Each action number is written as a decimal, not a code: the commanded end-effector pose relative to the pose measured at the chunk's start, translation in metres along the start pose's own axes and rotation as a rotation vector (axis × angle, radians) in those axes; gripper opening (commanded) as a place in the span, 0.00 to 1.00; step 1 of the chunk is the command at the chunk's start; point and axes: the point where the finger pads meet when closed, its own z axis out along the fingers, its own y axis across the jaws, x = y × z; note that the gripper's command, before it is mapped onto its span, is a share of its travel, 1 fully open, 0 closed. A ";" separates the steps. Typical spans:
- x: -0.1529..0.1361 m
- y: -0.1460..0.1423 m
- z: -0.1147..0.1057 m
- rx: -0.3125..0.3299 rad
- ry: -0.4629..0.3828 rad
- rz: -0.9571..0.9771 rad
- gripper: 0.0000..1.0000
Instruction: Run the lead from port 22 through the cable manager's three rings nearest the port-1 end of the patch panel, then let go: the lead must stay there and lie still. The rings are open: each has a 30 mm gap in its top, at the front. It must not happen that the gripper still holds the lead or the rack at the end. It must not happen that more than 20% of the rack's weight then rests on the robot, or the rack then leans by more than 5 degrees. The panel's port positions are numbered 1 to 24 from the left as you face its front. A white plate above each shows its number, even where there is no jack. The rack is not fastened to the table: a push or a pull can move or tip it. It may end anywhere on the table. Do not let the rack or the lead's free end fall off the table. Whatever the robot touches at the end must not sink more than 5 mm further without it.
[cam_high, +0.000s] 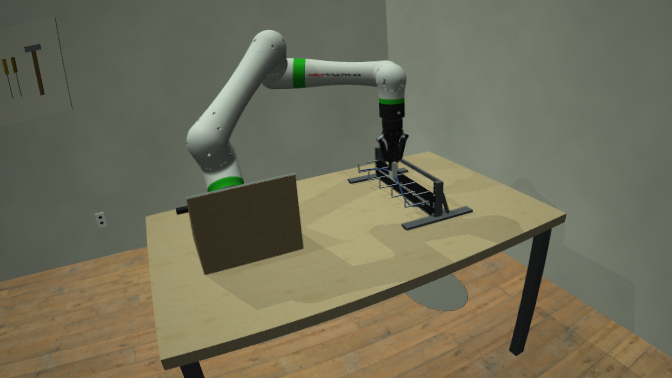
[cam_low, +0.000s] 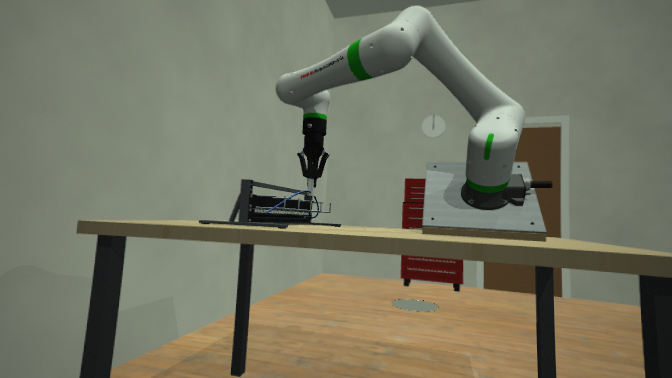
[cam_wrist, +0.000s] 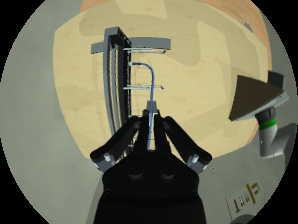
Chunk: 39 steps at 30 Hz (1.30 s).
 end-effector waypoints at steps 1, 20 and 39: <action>0.000 0.000 0.000 0.001 0.000 0.000 0.00; -0.012 0.010 -0.001 0.001 0.000 0.027 0.00; -0.012 0.010 -0.001 0.001 0.000 0.027 0.00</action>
